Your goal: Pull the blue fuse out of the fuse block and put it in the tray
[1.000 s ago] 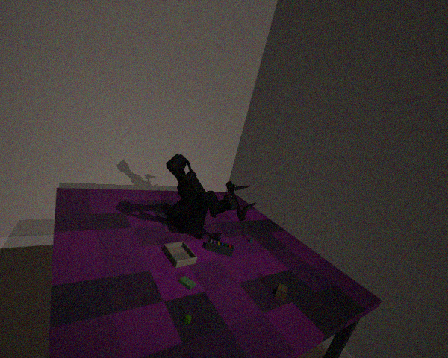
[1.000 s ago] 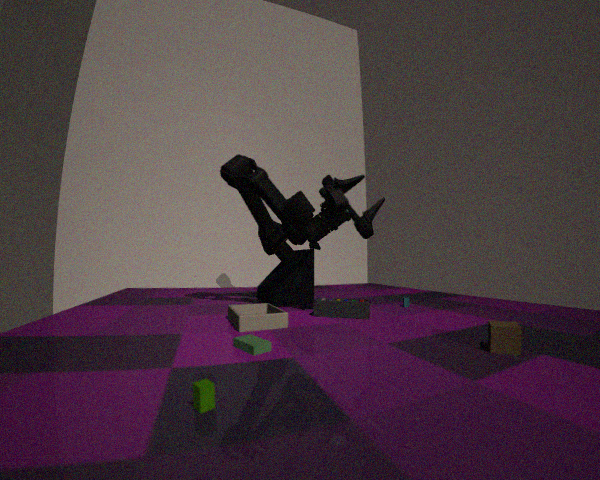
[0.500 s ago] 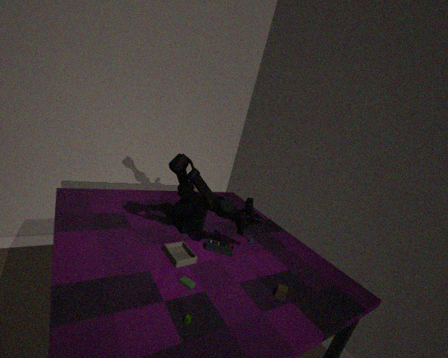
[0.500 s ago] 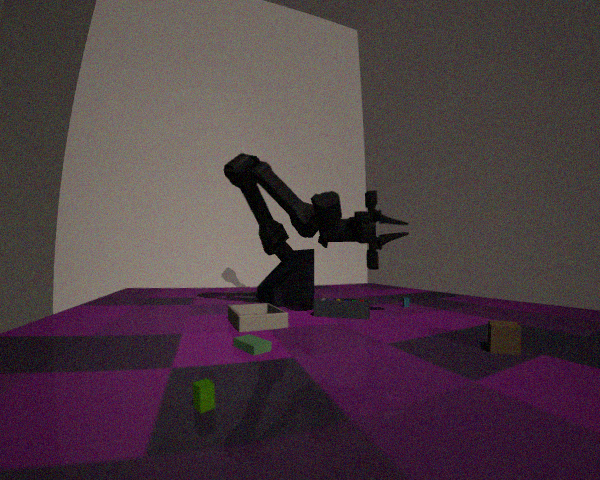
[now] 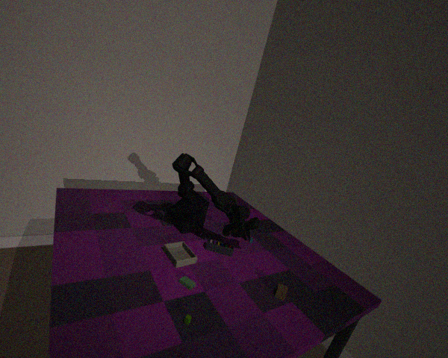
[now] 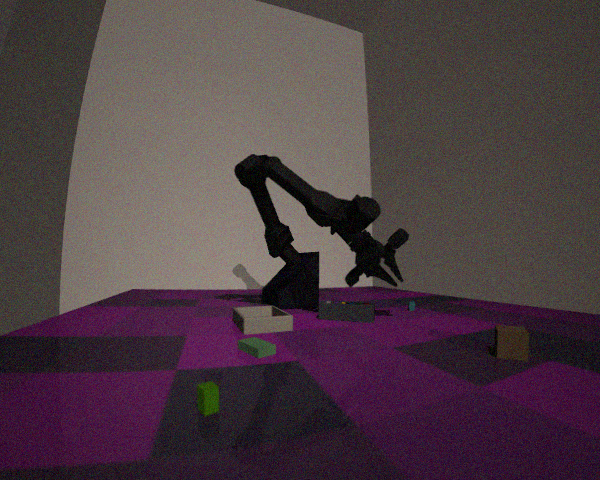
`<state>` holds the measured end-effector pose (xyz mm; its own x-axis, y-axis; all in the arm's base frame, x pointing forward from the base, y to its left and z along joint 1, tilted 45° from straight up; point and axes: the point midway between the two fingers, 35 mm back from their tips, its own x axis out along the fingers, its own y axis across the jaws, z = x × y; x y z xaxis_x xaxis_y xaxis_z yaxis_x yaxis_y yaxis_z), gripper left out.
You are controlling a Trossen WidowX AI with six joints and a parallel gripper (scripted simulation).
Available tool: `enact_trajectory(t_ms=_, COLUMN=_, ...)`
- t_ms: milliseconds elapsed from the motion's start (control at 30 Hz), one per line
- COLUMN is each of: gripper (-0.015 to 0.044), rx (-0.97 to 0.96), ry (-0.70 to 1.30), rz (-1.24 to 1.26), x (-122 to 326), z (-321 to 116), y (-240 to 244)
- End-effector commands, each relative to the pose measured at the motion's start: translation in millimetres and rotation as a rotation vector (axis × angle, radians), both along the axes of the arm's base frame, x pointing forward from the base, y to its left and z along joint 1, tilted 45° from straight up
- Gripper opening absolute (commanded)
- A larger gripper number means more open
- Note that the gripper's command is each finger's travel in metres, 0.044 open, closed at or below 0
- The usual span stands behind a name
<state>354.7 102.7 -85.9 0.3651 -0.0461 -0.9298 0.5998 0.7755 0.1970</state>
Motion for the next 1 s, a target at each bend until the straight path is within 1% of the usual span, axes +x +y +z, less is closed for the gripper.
enact_trajectory(t_ms=0, gripper=0.0072, rx=-0.672, ry=0.227, rz=-0.082, x=-33.0, z=50.1, y=-66.1)
enact_trajectory(t_ms=100, gripper=0.0072, rx=-0.728, ry=0.265, rz=-0.068, x=-39.8, z=56.5, y=-70.9)
enact_trajectory(t_ms=967, gripper=0.0072, rx=-0.728, ry=0.265, rz=-0.068, x=-39.5, z=46.9, y=-75.8)
